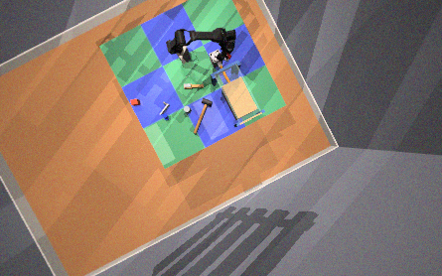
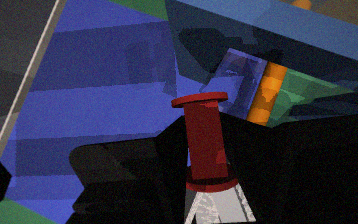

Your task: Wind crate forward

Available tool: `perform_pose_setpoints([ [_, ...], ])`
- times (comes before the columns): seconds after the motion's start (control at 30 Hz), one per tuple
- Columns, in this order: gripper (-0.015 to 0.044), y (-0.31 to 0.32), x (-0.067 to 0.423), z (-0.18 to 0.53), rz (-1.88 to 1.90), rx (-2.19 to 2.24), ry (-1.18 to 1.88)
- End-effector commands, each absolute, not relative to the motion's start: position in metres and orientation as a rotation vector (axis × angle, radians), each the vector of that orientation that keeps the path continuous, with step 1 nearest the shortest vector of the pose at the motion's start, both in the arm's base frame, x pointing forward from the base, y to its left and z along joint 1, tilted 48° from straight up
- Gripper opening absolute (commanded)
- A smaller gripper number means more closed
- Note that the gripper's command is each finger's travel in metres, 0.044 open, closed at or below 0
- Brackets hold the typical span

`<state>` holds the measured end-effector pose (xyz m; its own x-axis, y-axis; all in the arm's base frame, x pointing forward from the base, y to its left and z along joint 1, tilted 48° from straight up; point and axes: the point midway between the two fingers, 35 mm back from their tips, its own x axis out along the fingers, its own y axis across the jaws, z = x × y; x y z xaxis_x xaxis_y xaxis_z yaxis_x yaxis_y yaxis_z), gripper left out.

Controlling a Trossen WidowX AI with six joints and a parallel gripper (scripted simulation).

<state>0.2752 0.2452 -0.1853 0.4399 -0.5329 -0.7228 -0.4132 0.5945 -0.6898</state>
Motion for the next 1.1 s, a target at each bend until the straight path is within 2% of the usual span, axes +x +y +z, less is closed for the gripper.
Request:
perform_pose_setpoints([
  [0.0,0.0,0.252,0.263,-0.196,-0.068,-0.975,1.19],
  [1.07,0.0,0.264,0.232,-0.21,-0.066,-0.973,1.191],
])
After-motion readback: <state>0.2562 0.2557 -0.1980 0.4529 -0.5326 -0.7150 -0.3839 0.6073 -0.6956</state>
